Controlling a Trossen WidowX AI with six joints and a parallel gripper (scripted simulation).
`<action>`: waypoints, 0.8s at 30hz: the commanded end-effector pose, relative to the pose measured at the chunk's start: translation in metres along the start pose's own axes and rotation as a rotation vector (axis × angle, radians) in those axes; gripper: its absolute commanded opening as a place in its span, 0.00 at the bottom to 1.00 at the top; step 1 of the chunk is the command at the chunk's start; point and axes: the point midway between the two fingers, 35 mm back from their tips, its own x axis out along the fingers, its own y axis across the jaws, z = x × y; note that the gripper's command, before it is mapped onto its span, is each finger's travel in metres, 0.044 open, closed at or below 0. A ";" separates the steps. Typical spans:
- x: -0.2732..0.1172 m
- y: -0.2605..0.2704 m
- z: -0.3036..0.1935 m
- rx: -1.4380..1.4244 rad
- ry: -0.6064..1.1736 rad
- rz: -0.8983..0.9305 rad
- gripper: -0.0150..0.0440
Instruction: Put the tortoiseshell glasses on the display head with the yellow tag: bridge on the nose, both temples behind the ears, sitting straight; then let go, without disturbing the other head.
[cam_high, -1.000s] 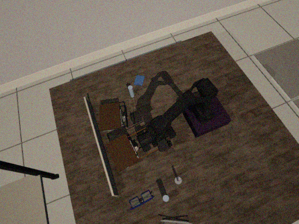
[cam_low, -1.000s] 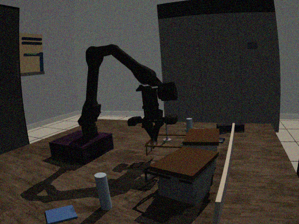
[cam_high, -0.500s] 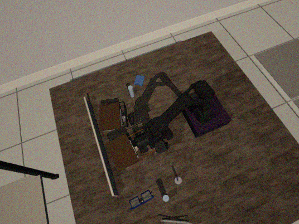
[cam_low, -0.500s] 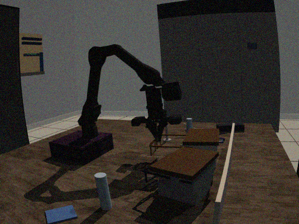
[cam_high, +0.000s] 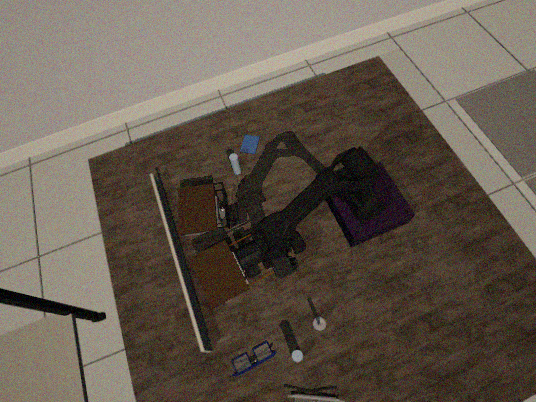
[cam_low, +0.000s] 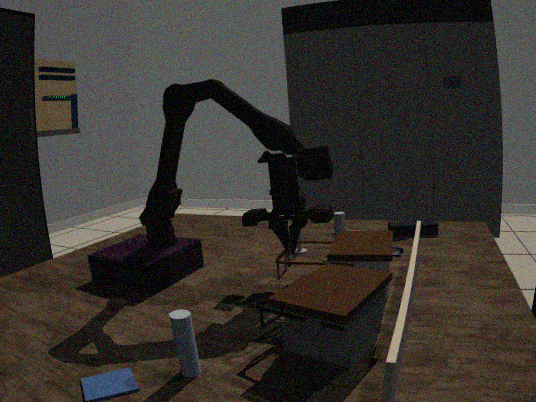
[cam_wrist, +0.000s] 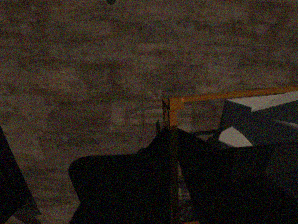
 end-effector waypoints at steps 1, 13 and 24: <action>-0.003 -0.008 -0.001 0.000 0.005 -0.011 0.25; -0.002 -0.021 -0.001 0.000 0.005 -0.012 0.25; -0.002 -0.033 -0.001 0.000 0.005 -0.013 0.25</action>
